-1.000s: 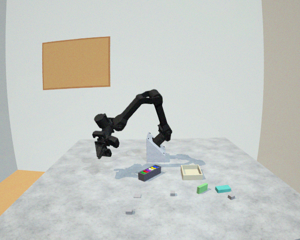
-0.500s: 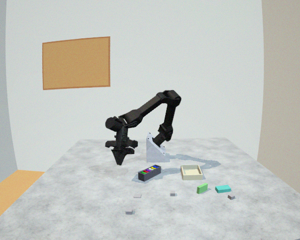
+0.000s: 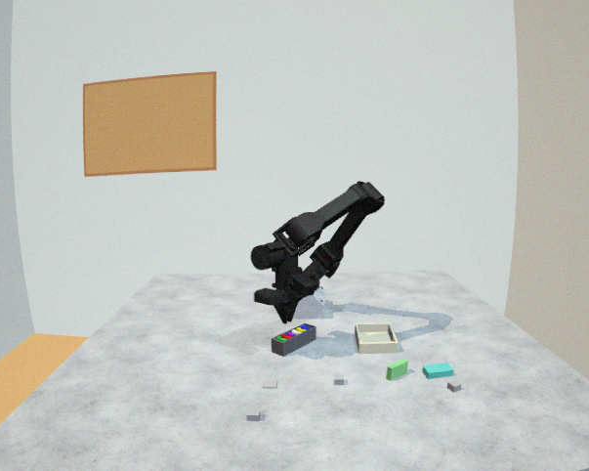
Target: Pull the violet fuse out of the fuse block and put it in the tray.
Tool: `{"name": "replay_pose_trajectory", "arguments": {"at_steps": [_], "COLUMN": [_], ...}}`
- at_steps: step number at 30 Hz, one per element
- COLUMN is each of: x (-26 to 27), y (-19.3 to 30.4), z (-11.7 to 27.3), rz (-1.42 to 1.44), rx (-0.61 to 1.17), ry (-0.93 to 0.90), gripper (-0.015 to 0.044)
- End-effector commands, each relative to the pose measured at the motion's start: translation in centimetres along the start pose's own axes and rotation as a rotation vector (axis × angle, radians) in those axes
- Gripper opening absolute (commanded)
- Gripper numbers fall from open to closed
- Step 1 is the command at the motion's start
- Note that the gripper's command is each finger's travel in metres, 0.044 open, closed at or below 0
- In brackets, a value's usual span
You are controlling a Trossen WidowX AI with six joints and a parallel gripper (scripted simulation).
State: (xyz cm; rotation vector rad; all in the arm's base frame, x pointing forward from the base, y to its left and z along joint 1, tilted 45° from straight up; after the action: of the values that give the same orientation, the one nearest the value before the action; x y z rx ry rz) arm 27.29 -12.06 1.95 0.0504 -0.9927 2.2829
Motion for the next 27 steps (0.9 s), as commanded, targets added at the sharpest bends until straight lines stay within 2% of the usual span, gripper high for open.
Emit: {"name": "replay_pose_trajectory", "arguments": {"at_steps": [1, 27], "x": [1.0, 1.0], "y": [-0.9, -0.9], "z": [0.0, -2.0], "rz": [-0.029, -0.029], "rx": [0.033, 0.032], "ry": [-0.053, -0.053], "gripper": [0.0073, 0.0073]}}
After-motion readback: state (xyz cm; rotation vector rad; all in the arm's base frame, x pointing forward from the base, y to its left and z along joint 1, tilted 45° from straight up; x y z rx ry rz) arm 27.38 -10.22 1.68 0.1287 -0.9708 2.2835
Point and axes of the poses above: the point midway between the two fingers, 35 mm back from their tips, its own z axis back along the fingers, its own x axis across the jaws, y = z × x, the point moved 5 cm from there along z, back along the fingers, and after that the axes turned 6 degrees about z, right-handed, at the moved point
